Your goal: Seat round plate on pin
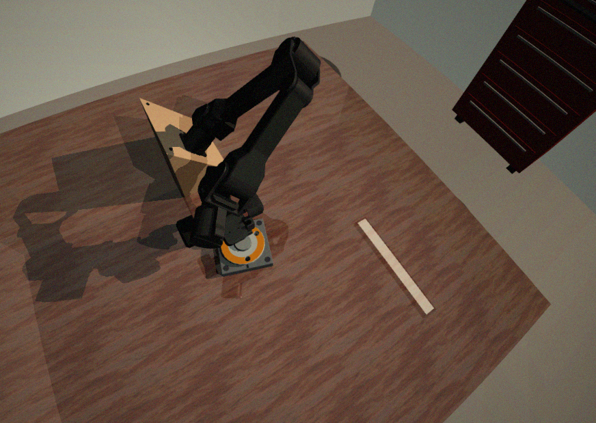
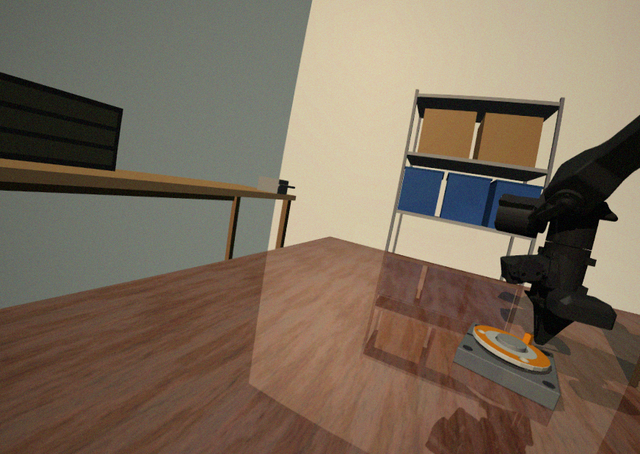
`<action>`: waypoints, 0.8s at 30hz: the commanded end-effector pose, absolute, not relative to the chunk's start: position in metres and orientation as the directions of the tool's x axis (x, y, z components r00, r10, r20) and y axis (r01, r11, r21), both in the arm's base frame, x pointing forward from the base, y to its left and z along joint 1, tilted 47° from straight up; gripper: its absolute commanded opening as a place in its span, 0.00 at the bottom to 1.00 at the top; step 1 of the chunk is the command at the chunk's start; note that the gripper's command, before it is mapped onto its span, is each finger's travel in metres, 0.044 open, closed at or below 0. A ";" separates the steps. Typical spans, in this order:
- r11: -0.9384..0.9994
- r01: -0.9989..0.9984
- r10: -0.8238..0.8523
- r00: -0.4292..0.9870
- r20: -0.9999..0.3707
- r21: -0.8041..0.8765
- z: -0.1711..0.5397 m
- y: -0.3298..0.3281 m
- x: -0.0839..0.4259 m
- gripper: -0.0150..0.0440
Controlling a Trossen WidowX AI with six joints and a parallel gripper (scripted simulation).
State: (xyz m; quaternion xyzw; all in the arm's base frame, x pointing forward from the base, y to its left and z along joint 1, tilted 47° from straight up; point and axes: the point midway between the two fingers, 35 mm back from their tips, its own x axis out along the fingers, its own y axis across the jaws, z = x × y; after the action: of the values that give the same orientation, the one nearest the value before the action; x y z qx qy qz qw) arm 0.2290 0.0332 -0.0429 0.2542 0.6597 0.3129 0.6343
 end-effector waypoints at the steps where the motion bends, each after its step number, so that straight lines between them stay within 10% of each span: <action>1: 0.679 -0.069 0.728 -0.062 -0.683 0.730 -0.047 0.029 0.234 0.25; 24: 0.680 -0.070 0.727 -0.061 -0.684 0.730 -0.058 0.019 0.259 0.25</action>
State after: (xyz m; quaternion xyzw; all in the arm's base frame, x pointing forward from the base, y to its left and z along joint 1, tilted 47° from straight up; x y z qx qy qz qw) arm 0.2534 0.0198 -0.0576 0.2508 0.6601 0.3109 0.6362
